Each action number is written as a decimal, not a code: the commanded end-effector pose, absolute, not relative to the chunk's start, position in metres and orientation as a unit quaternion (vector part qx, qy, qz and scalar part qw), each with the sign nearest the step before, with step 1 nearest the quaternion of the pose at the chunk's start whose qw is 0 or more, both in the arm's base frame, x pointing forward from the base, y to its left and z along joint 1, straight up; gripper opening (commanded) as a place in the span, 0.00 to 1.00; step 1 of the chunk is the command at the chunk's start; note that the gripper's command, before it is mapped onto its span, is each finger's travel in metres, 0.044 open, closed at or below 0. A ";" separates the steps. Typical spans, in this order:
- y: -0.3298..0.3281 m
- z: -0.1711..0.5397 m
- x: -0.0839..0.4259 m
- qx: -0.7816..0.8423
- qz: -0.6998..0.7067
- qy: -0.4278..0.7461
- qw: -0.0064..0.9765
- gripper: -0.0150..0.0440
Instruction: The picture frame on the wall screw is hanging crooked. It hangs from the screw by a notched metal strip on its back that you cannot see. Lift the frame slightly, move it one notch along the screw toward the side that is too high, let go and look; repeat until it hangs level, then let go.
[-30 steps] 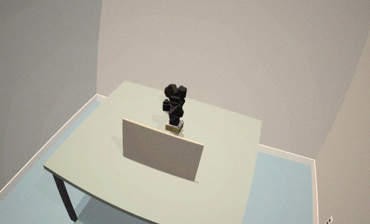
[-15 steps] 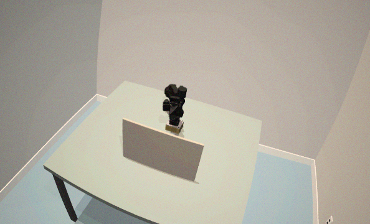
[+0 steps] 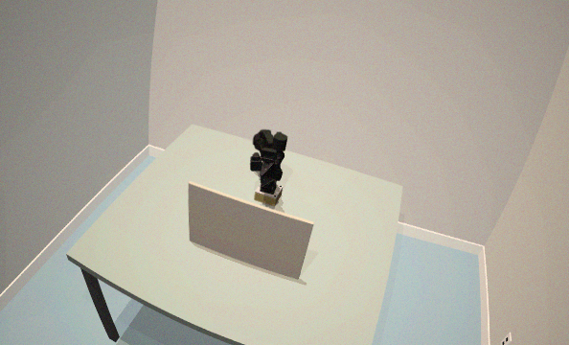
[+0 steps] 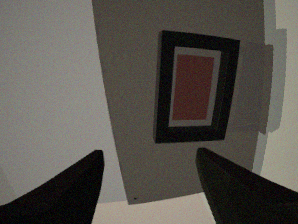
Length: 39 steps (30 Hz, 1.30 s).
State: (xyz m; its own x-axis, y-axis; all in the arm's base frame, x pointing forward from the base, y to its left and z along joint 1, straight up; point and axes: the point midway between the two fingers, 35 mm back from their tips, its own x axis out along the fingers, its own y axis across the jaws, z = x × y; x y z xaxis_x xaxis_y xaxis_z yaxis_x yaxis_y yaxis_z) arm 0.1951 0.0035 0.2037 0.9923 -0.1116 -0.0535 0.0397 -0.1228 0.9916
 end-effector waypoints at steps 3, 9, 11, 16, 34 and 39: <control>0.007 0.201 0.212 0.749 -0.054 -0.027 0.660 0.69; 0.006 0.186 0.245 0.753 -0.046 -0.034 0.656 0.69; 0.003 0.179 0.253 0.754 -0.043 -0.036 0.655 0.69; -0.006 0.163 0.264 0.754 -0.037 -0.041 0.654 0.69; -0.004 0.167 0.276 0.755 -0.035 -0.042 0.653 0.69; -0.006 0.172 0.301 0.757 -0.033 -0.045 0.651 0.69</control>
State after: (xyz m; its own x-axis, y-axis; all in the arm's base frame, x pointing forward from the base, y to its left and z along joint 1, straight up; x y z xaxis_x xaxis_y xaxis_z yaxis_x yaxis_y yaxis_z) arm 0.2894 -0.0056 0.1724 0.9935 -0.1129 0.0119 -0.0284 -0.1460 0.9889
